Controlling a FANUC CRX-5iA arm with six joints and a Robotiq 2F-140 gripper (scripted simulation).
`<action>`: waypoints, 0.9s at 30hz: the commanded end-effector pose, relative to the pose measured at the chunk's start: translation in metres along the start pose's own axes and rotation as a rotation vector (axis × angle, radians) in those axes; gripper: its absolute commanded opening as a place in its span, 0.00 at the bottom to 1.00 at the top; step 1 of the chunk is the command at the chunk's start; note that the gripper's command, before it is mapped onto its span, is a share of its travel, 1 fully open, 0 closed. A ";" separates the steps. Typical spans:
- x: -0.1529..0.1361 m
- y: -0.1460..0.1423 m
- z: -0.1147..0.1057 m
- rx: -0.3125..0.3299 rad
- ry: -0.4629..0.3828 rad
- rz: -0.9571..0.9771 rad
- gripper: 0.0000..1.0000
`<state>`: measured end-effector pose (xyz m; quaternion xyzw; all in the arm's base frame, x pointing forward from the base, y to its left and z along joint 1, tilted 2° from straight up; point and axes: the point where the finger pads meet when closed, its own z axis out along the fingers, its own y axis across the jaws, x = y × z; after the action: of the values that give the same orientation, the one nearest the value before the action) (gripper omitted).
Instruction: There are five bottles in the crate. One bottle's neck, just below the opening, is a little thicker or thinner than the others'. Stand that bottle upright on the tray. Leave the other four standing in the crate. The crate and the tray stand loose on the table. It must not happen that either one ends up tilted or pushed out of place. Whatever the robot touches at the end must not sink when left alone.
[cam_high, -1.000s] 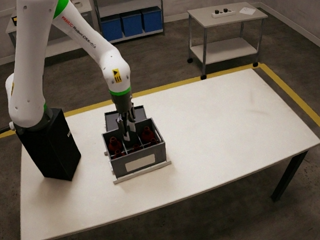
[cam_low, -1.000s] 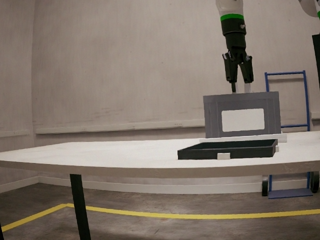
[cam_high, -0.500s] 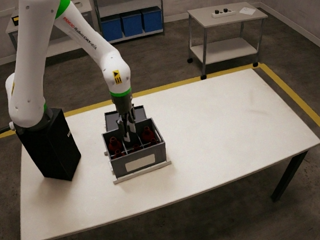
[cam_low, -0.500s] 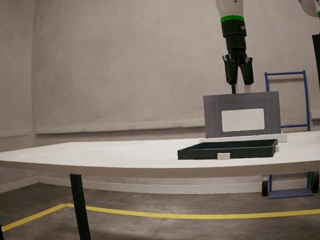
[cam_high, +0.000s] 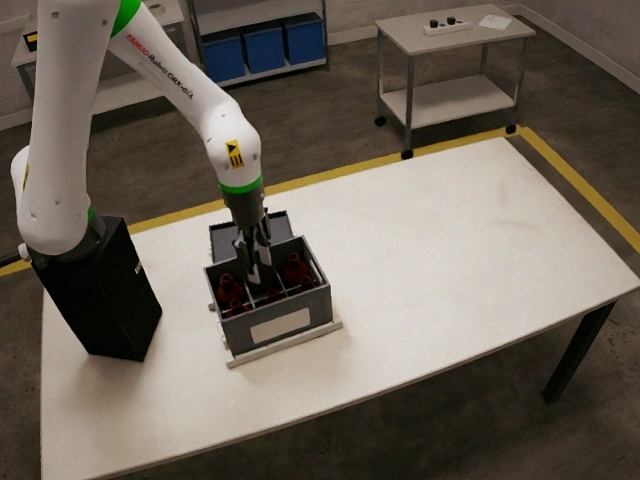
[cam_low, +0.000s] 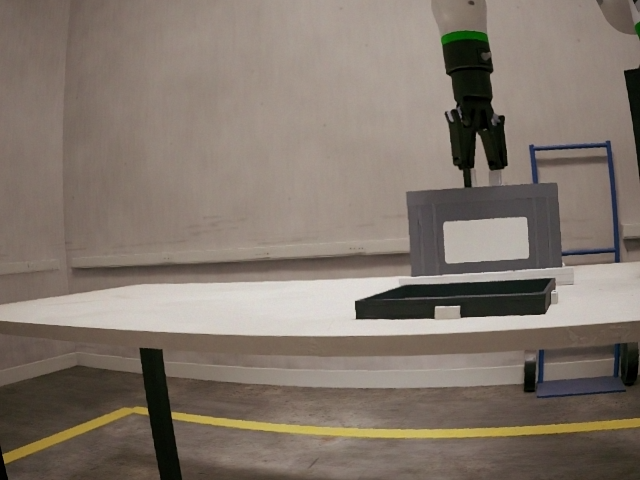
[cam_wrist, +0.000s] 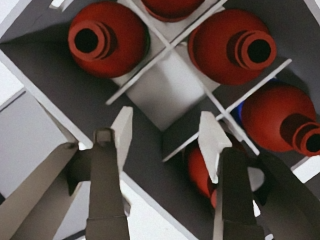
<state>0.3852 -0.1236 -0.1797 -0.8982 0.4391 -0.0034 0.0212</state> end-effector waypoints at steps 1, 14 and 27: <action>0.001 0.000 0.000 0.001 0.001 0.000 0.44; 0.001 0.000 0.000 0.001 0.001 0.000 0.44; 0.001 0.000 0.000 0.001 0.001 0.000 0.10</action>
<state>0.3852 -0.1236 -0.1797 -0.8982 0.4391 -0.0034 0.0212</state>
